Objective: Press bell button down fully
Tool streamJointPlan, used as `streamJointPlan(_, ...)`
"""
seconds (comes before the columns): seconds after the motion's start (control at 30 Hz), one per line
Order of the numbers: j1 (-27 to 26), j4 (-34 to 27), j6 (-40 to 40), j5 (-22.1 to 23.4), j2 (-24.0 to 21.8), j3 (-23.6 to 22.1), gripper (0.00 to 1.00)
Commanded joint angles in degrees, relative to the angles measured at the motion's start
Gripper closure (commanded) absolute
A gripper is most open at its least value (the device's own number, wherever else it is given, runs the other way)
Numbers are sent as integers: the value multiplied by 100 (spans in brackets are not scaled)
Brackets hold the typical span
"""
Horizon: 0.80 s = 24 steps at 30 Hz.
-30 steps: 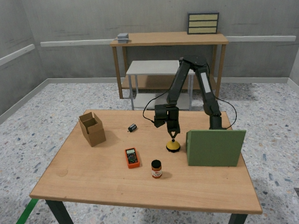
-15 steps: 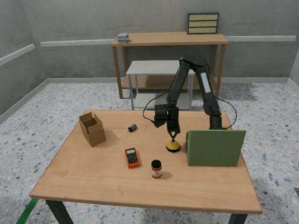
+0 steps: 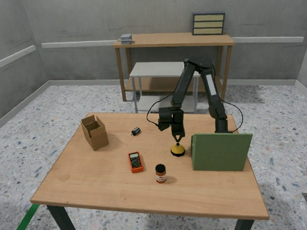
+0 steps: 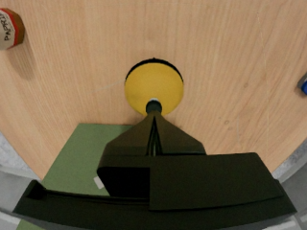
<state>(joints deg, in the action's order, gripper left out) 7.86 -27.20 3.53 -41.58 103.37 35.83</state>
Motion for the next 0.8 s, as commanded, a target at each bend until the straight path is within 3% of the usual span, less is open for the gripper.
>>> streamJointPlan(0.0,34,120,-59,-62,106,-43,100)
streamJointPlan(0.77,-139,494,-278,-56,222,-133,100)
